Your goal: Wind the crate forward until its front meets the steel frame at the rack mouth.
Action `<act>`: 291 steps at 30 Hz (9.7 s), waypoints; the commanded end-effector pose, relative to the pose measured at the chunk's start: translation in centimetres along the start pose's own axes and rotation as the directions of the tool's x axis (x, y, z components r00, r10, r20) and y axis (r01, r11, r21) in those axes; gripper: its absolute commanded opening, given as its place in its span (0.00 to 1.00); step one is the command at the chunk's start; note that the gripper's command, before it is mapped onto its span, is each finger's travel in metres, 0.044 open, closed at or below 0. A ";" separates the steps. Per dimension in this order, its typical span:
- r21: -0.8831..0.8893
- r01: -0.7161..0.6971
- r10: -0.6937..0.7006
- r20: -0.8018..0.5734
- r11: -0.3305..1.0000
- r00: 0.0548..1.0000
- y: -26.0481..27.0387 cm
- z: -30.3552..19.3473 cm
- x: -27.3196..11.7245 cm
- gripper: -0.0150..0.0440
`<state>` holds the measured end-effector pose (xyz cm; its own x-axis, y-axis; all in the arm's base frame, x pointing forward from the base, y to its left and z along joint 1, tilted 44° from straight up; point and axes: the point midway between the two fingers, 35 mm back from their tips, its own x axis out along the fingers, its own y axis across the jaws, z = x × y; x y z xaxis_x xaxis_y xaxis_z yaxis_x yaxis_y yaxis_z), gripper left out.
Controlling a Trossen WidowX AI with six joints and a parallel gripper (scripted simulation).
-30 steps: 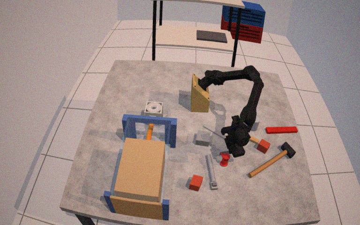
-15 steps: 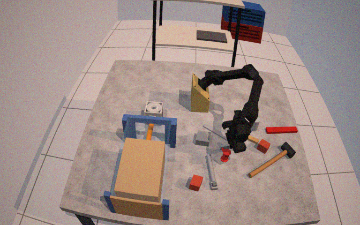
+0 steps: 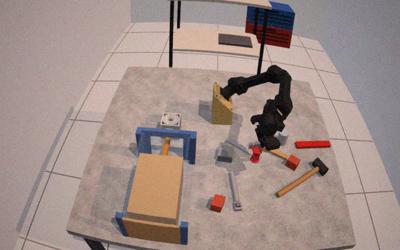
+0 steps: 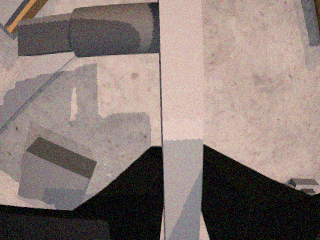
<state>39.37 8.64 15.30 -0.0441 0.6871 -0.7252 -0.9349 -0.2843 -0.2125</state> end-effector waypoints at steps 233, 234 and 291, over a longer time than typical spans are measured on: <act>-0.003 1.000 0.689 -0.725 0.002 -0.003 35.2 -26.3 3.8 0.25; -0.003 1.000 0.689 -0.725 0.002 -0.003 35.2 -26.2 4.0 0.25; 0.007 1.000 0.695 -0.719 0.001 0.004 34.7 -26.0 5.9 0.30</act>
<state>15.86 -14.51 -13.42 -0.3972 -0.6737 -0.6232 -0.0474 0.6932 -0.7192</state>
